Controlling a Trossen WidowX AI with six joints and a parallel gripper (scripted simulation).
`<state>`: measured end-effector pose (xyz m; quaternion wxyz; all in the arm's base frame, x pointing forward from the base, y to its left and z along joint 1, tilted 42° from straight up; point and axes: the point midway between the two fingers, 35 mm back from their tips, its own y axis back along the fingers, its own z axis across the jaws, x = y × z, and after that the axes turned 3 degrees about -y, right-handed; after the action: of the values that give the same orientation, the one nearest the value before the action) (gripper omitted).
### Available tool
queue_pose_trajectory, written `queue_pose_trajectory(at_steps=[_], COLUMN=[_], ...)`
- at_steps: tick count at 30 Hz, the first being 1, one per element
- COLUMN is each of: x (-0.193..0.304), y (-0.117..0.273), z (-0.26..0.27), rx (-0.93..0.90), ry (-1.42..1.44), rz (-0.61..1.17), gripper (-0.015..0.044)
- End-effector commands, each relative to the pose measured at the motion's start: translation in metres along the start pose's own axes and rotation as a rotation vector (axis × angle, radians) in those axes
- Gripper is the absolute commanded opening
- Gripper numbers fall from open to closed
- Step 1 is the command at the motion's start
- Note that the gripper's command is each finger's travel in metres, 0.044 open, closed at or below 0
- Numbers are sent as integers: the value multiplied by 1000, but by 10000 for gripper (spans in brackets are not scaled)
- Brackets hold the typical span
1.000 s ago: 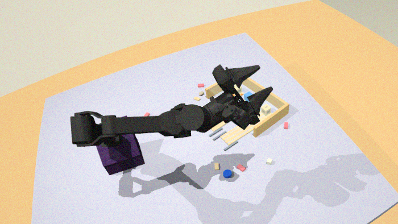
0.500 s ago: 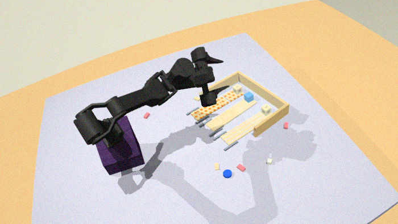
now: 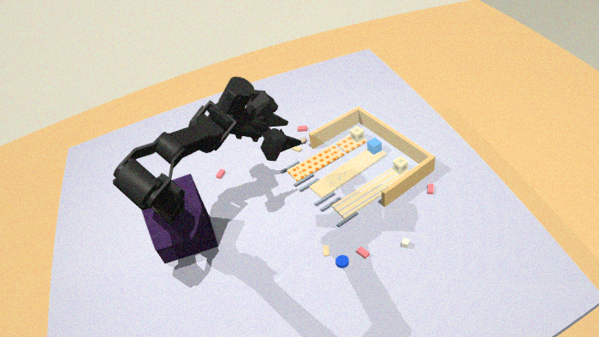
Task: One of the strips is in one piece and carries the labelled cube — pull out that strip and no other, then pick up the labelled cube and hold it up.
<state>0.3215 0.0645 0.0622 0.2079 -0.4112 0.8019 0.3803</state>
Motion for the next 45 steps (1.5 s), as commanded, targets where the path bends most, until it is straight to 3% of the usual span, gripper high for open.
queue_pose_trajectory(at_steps=[1,11,14,26,38,45], x=[1,1,-2,-5,22,25], y=[1,1,-12,-94,-141,-144], z=[0,0,-2,-46,-113,-117], rx=[6,6,-7,15,-13,-16], ry=[15,15,71,158,179,179], rz=[3,3,44,499,933,955], gripper=[400,400,321,6,0,0])
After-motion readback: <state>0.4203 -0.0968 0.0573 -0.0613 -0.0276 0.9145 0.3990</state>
